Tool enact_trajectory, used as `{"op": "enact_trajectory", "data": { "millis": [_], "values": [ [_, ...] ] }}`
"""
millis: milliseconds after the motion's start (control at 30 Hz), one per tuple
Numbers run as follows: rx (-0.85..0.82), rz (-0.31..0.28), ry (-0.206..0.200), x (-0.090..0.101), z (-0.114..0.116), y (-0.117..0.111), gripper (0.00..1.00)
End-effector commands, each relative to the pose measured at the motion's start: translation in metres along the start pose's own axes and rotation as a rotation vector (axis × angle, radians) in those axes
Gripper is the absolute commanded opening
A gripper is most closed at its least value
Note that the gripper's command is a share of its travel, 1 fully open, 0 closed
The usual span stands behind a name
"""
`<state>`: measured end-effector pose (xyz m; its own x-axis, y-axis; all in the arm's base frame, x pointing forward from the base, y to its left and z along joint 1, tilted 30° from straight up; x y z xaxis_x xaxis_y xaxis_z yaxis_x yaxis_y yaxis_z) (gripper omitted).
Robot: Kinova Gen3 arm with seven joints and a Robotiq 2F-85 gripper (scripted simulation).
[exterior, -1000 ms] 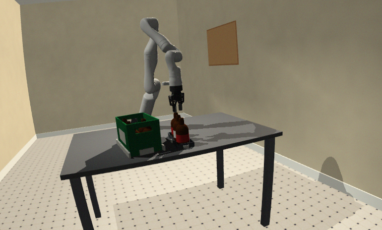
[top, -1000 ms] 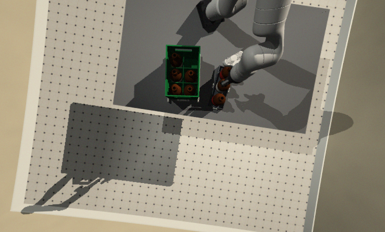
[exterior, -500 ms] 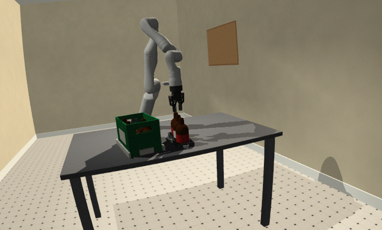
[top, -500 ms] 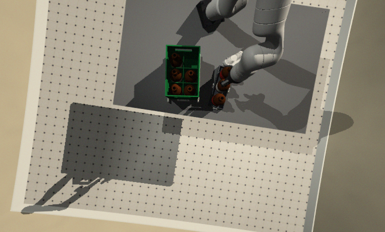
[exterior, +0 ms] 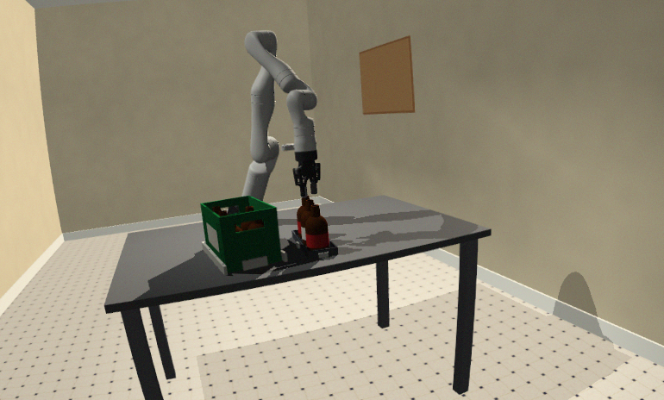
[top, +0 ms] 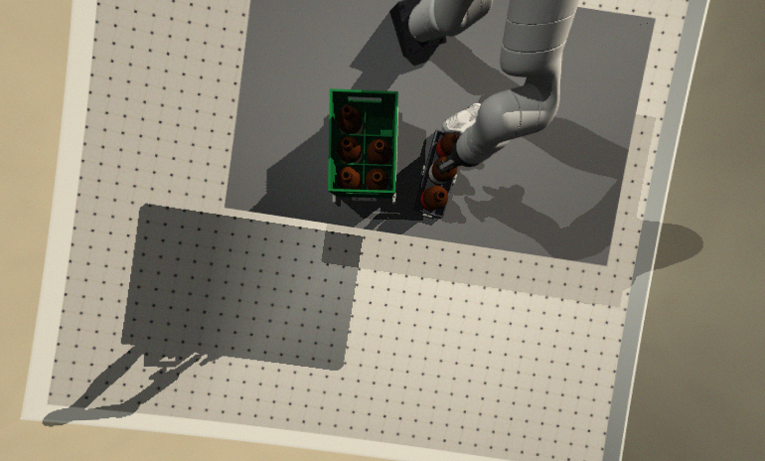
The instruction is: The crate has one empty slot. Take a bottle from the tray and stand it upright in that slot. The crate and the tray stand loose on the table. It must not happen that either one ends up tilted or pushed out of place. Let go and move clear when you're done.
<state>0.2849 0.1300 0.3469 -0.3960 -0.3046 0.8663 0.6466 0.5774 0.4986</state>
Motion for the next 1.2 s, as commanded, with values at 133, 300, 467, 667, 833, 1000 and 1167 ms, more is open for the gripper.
{"op": "enact_trajectory", "data": {
  "millis": [133, 300, 467, 667, 833, 1000, 1167],
  "values": [
    [0.001, 0.004, 0.000, -0.008, 0.000, -0.001, 0.64],
    [0.001, 0.004, 0.000, -0.012, 0.000, -0.001, 0.64],
    [0.001, 0.004, 0.000, -0.019, 0.000, -0.001, 0.64],
    [0.001, 0.004, 0.000, -0.026, 0.000, -0.001, 0.64],
    [0.001, 0.004, 0.000, -0.030, 0.000, -0.001, 0.64],
    [0.001, 0.004, 0.000, -0.033, 0.000, -0.001, 0.64],
    [0.001, 0.004, 0.000, -0.035, 0.000, -0.001, 0.64]
  ]
}}
Point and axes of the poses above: the point where the finger pads meet when closed, its own x axis back along the fingers, its own z axis across the jaws, y = z × x, the point moved 4 cm from there along x, back along the fingers, and after that the axes turned 8 degrees about -x, right-handed, at the moved point
